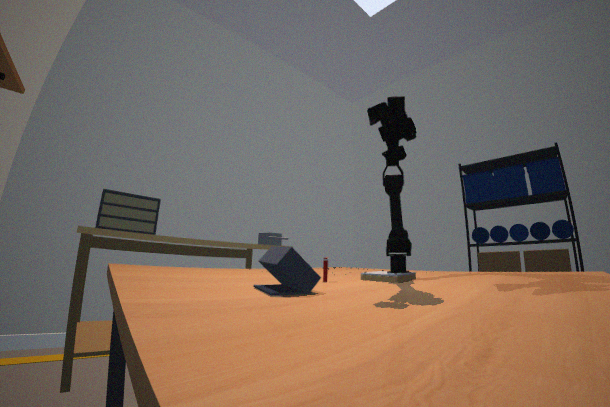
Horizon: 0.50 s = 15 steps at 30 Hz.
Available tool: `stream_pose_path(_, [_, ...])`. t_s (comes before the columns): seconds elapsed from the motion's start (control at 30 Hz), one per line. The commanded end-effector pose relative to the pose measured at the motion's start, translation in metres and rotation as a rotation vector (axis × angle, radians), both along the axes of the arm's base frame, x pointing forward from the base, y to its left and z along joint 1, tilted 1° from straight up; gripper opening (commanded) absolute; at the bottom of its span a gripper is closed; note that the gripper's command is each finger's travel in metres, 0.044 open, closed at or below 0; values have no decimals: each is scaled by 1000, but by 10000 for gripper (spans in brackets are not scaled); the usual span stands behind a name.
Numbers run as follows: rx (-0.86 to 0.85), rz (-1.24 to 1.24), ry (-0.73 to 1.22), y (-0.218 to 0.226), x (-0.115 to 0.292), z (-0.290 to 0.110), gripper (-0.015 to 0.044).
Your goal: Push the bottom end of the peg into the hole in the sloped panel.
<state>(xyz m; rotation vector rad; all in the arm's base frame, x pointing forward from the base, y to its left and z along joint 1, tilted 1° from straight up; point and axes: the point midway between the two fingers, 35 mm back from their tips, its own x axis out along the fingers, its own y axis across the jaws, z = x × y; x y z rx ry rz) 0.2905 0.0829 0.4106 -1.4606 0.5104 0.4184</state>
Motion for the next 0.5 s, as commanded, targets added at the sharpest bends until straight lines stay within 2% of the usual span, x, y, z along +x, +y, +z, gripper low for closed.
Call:
stream_pose_path(0.0, [-72,8,51,-11,10,-16,440])
stream_pose_path(0.47, [-251,38,220,-52,30,-63,440])
